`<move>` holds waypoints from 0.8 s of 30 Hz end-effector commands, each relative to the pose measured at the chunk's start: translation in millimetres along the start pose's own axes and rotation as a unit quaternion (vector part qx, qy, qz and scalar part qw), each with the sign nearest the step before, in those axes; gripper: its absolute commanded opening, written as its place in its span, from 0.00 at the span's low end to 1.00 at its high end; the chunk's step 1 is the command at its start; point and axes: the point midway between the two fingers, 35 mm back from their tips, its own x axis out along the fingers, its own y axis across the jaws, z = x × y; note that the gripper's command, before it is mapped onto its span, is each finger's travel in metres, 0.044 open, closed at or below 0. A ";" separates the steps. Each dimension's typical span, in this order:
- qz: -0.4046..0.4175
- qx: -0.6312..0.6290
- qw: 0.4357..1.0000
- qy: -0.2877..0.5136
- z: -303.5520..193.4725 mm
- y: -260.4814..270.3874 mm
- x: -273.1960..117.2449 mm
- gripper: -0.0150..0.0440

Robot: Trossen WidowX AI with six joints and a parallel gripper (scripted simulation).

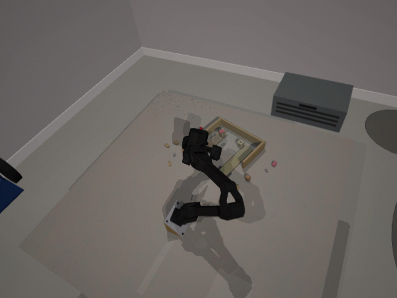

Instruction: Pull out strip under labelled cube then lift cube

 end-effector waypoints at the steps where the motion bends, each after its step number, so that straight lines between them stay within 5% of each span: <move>1: 0.000 -0.006 1.000 0.012 -3.5 1.3 5.3 0.93; 10: 0.000 -0.006 1.000 0.012 -3.5 1.3 5.3 0.93; 24: 0.021 0.048 0.981 0.189 22.5 56.6 73.8 0.31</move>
